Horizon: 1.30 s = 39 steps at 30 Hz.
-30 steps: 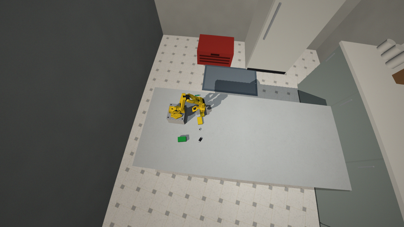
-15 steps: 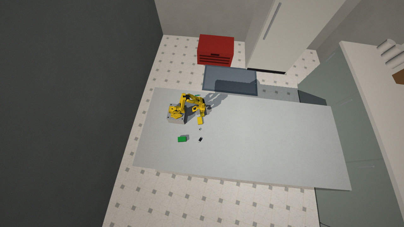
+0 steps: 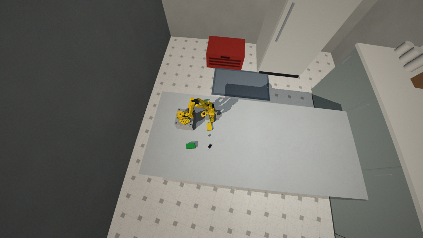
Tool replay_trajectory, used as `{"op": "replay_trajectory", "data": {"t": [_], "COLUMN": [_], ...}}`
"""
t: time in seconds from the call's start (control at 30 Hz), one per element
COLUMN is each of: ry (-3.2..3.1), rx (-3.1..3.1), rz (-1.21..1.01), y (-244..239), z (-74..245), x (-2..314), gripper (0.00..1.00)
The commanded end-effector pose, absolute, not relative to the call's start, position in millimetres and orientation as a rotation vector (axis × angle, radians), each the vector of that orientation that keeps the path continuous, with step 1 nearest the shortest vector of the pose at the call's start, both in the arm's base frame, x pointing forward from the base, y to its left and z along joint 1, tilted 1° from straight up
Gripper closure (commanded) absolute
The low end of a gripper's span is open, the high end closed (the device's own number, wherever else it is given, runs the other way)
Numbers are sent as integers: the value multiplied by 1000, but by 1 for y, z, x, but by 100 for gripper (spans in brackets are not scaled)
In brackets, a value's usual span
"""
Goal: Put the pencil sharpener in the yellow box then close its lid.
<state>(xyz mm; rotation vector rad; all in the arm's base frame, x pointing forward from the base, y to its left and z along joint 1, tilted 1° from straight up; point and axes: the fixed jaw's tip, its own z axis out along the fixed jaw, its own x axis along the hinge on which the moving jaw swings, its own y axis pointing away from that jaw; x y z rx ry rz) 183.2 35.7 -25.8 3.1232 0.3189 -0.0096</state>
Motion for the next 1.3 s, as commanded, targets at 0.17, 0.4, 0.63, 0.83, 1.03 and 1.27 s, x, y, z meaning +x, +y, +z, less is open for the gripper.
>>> {"op": "replay_trajectory", "data": {"t": [0.17,0.4,0.63,0.83,1.03,1.27], "ry": [319,319,320,320,320,320], "rx": [3127,3127,3127,3127,3127,3127], "rz": [17,17,17,17,17,17], "y": [39,40,40,40,40,40], "z": [-22,-22,-22,-24,-29,-34], "x": [185,185,185,185,185,186], "gripper": [94,94,94,94,94,94]}}
